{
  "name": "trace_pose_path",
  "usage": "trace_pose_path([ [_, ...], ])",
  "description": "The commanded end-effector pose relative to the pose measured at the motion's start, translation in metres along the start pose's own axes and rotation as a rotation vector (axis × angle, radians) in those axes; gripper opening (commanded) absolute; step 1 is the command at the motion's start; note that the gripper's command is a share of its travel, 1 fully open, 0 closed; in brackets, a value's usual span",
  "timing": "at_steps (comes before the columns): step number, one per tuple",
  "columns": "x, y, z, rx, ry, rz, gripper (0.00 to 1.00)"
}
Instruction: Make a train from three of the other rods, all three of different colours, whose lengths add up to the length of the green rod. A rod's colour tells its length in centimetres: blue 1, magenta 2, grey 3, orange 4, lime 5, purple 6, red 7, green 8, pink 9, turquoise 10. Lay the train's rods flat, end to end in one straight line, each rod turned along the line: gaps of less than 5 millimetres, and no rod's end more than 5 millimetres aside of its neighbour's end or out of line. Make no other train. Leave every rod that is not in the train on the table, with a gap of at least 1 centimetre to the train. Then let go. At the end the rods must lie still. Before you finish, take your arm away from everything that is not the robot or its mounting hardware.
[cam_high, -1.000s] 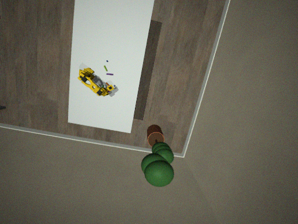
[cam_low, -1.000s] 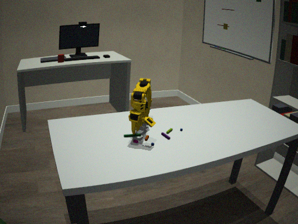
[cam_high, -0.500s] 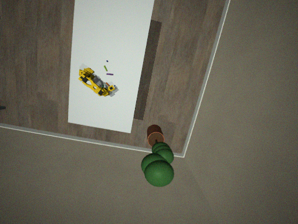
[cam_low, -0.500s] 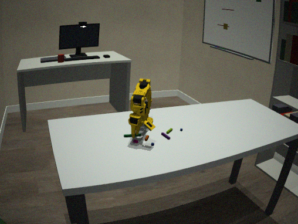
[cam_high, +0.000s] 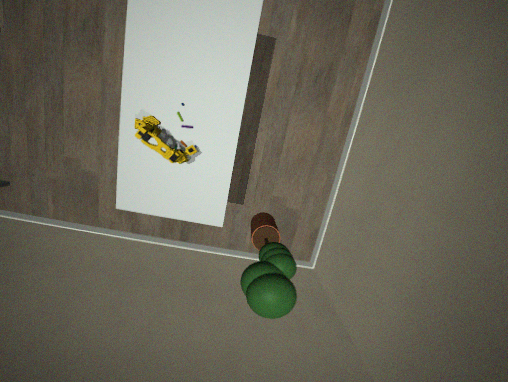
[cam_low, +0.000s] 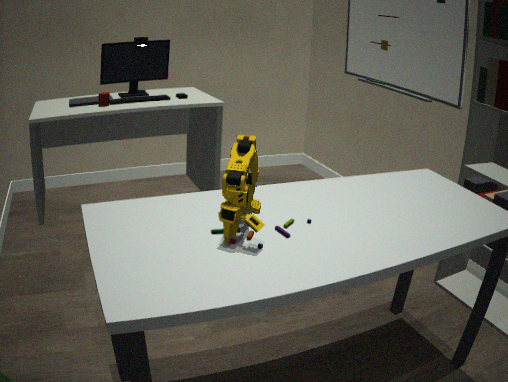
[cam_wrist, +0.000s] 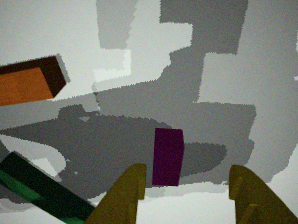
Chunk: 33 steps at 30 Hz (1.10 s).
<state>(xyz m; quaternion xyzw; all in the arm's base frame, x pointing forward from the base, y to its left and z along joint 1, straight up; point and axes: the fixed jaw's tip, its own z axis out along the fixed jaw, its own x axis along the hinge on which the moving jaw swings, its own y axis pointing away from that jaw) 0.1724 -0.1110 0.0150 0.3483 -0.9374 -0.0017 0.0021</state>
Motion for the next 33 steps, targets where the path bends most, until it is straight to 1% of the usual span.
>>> trace_pose_path([
  [1,-0.0030,-0.0152,-0.0140,0.114,-0.034,0.014,0.19],
  [6,-0.0030,-0.0151,-0.0121,0.114,-0.034,0.014,0.19],
  [28,-0.0030,-0.0151,-0.0119,0.114,-0.034,0.014,0.19],
  [29,-0.0029,-0.0146,-0.0102,0.115,-0.035,0.013,0.19],
  [33,-0.0029,-0.0146,-0.0102,0.115,-0.035,0.013,0.19],
])
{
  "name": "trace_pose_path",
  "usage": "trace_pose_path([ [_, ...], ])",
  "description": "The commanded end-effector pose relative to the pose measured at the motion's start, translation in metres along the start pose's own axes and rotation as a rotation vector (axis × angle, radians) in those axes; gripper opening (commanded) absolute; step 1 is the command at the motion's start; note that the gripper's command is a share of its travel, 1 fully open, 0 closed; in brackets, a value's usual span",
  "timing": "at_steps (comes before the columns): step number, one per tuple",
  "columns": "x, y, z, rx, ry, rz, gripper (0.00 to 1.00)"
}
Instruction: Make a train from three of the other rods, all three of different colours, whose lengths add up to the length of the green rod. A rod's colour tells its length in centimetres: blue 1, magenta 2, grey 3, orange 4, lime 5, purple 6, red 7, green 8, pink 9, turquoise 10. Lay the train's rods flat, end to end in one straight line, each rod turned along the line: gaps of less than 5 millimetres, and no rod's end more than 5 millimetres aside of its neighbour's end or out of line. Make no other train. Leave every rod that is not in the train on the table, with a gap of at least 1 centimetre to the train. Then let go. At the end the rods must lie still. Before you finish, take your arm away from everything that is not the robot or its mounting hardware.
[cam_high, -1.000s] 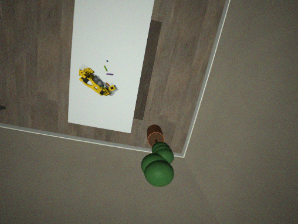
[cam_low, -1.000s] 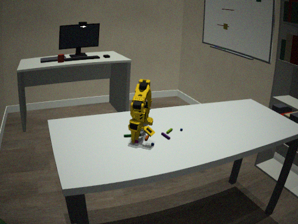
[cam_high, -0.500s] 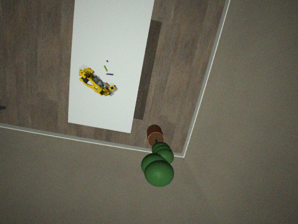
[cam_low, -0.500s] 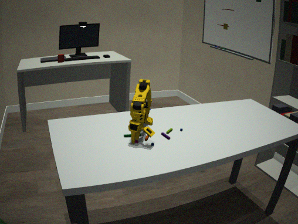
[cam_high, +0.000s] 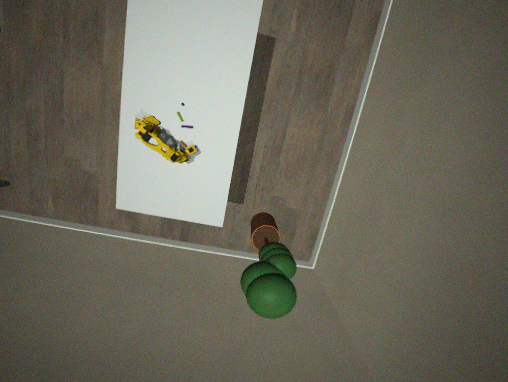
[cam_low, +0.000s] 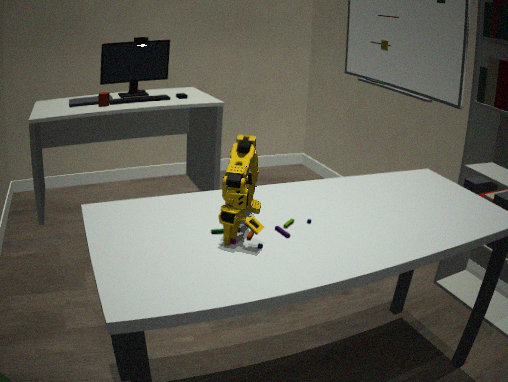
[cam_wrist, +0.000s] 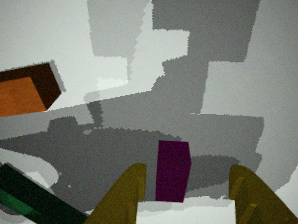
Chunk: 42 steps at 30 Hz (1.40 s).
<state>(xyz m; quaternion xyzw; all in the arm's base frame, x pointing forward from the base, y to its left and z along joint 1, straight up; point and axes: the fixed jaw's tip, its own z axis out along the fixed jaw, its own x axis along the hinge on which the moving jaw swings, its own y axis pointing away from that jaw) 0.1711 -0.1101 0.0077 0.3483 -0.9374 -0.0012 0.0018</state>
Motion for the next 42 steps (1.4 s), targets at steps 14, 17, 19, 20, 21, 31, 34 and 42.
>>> trace_pose_path([
  [14,-0.0033,-0.0161,-0.0175,0.114,-0.034,0.013,0.19],
  [17,-0.0033,-0.0161,-0.0175,0.114,-0.034,0.013,0.18],
  [19,-0.0033,-0.0161,-0.0175,0.114,-0.034,0.013,0.18],
  [20,-0.0033,-0.0161,-0.0175,0.114,-0.034,0.013,0.18],
  [21,-0.0033,-0.0161,-0.0175,0.114,-0.034,0.013,0.18],
  [31,-0.0033,-0.0161,-0.0175,0.114,-0.034,0.013,0.13],
  [34,-0.0033,-0.0161,-0.0175,0.114,-0.034,0.013,0.11],
  [42,-0.0033,-0.0161,-0.0175,0.114,-0.034,0.013,0.05],
])
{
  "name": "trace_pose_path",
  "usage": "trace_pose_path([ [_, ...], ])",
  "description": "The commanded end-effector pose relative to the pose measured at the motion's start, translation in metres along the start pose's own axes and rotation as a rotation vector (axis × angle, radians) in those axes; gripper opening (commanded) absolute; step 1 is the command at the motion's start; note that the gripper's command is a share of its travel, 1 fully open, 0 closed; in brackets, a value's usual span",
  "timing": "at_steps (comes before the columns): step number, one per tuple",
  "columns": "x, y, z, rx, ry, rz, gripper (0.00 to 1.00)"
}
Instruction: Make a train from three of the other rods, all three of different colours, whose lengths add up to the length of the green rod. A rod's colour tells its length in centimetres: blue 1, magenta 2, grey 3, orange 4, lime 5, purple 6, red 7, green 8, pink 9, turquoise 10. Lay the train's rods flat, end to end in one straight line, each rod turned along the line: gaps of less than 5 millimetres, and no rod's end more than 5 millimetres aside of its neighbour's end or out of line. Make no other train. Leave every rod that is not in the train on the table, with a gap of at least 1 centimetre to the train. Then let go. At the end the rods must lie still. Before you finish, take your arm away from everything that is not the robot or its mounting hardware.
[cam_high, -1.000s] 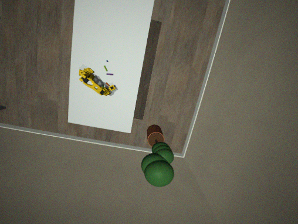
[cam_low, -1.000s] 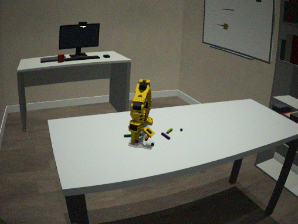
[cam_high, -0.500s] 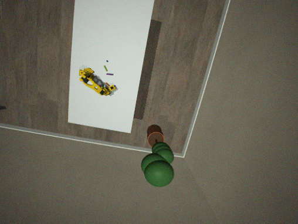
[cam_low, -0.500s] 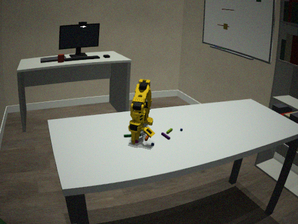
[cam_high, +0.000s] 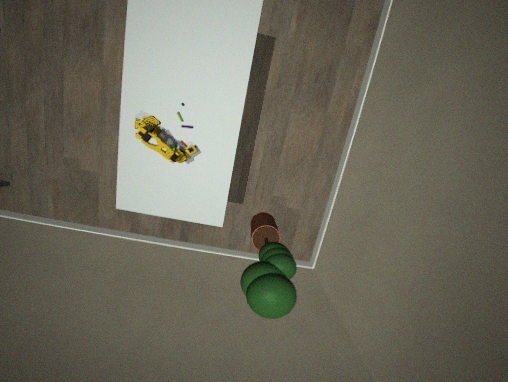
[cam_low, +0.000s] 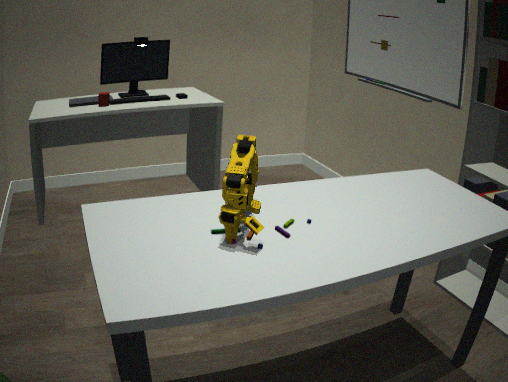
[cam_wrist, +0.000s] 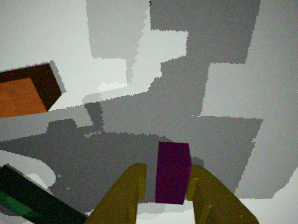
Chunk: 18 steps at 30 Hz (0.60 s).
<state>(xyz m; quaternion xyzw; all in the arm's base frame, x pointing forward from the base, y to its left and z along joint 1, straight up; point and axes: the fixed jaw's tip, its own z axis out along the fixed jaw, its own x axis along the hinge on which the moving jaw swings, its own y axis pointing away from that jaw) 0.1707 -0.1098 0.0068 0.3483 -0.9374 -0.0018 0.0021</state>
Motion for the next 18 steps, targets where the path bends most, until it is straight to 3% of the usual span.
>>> trace_pose_path([
  [1,-0.0035,-0.0166,-0.0184,0.115,-0.035,0.013,0.05],
  [18,-0.0035,-0.0166,-0.0184,0.115,-0.035,0.013,0.00],
])
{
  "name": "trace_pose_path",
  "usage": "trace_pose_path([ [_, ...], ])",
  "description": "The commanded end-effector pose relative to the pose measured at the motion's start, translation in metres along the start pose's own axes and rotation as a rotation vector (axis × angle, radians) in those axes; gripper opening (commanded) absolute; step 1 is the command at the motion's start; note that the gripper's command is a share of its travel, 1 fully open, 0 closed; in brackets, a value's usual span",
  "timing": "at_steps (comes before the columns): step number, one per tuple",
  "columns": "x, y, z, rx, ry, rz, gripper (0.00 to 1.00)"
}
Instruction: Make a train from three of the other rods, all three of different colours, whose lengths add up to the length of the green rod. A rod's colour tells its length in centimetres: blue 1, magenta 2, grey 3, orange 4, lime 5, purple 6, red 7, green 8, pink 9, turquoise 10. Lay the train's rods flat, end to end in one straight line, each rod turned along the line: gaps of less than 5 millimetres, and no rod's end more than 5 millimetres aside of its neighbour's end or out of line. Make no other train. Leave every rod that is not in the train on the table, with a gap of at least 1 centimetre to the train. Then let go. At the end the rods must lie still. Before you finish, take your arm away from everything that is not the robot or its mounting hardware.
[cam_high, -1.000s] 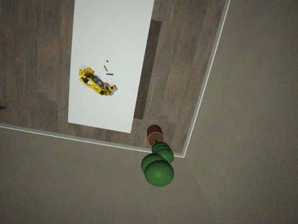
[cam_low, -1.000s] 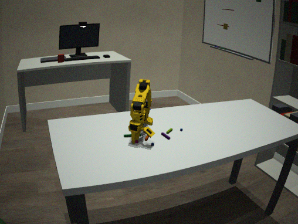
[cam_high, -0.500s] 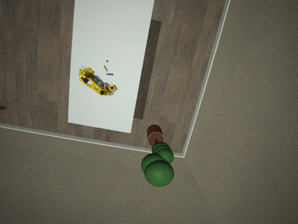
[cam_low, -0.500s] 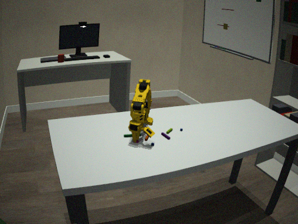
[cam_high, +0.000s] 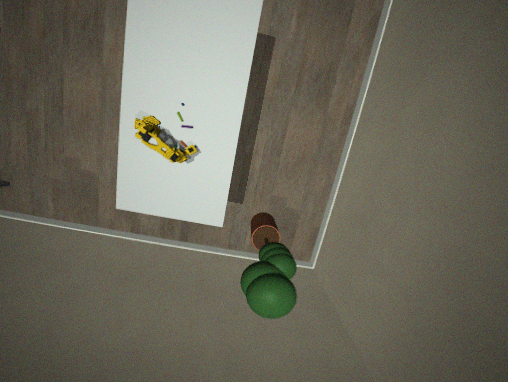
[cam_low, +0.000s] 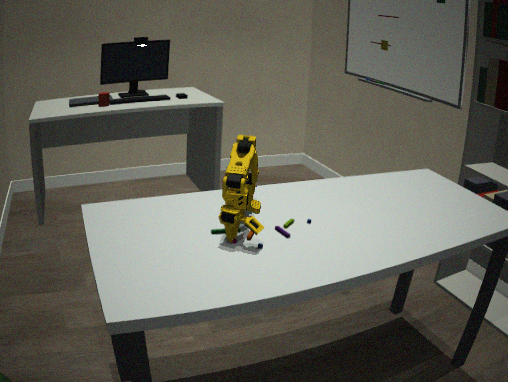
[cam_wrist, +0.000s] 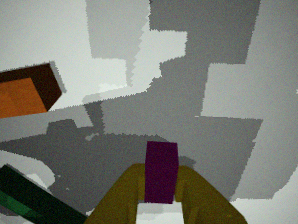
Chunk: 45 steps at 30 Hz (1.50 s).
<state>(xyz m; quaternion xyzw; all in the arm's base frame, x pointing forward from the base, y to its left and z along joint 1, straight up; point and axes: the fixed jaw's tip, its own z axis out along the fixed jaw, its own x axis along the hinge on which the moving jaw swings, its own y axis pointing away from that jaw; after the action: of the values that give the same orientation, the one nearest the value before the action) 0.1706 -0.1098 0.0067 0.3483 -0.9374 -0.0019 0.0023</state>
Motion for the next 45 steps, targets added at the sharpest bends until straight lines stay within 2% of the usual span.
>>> trace_pose_path([
  [1,-0.004,-0.017,-0.018,0.116,-0.035,0.013,0.00],
  [25,-0.004,-0.017,-0.020,0.116,-0.035,0.013,0.00],
  [35,-0.003,-0.018,-0.032,0.116,-0.034,0.013,0.00],
  [45,-0.002,-0.017,-0.053,0.116,-0.034,0.013,0.00],
])
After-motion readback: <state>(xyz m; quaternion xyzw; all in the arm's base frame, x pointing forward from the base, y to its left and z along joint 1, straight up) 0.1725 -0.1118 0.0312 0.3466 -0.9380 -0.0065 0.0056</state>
